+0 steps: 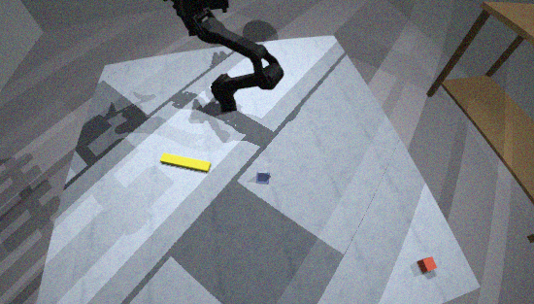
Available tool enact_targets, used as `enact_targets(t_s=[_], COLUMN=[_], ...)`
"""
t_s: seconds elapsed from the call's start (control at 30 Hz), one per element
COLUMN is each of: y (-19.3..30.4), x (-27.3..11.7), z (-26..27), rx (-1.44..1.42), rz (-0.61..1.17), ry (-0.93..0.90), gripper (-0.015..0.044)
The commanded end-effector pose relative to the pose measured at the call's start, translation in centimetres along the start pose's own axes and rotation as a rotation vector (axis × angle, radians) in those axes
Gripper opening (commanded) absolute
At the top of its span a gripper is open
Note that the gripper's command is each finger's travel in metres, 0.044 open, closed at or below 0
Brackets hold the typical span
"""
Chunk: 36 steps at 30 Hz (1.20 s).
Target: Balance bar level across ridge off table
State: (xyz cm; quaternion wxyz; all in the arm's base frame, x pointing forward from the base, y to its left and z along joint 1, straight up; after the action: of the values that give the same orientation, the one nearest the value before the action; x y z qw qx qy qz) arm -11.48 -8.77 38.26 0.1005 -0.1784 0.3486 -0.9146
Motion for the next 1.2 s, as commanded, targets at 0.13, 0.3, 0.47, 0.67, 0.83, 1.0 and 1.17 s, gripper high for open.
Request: enact_targets(t_s=[0.13,0.3,0.47,0.67,0.83,1.0,1.17], y=[1.2,3.0,4.9,7.1,9.0,10.9,12.7], x=[0.4,0.8,0.9,0.7,0.2,-0.5,-1.6], z=[0.7,1.7,2.7,4.0,5.0,6.1,7.1], rx=[-0.106,-0.260,-0.416,-0.604,-0.760,-0.915,-1.067], rz=[0.087,0.209,0.323,0.450,0.546,0.631,0.704], ry=[-0.021,-0.068,-0.132,-0.232,-0.334,-0.452,-0.586], gripper=[0.0315,0.0315,0.0315,0.0315,0.0315,0.0315,0.0315])
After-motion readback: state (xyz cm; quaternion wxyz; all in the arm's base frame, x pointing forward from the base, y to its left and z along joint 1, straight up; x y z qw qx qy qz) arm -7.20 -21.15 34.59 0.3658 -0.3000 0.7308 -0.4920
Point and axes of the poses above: the point midway between the two fingers, 35 mm back from their tips, its own x axis out along the fingers, its own z axis across the jaws, y = z × x, the point moved 9 cm from there along -x, back along the fingers, and after that the axes turned 7 degrees about -x, right-handed, at the moved point
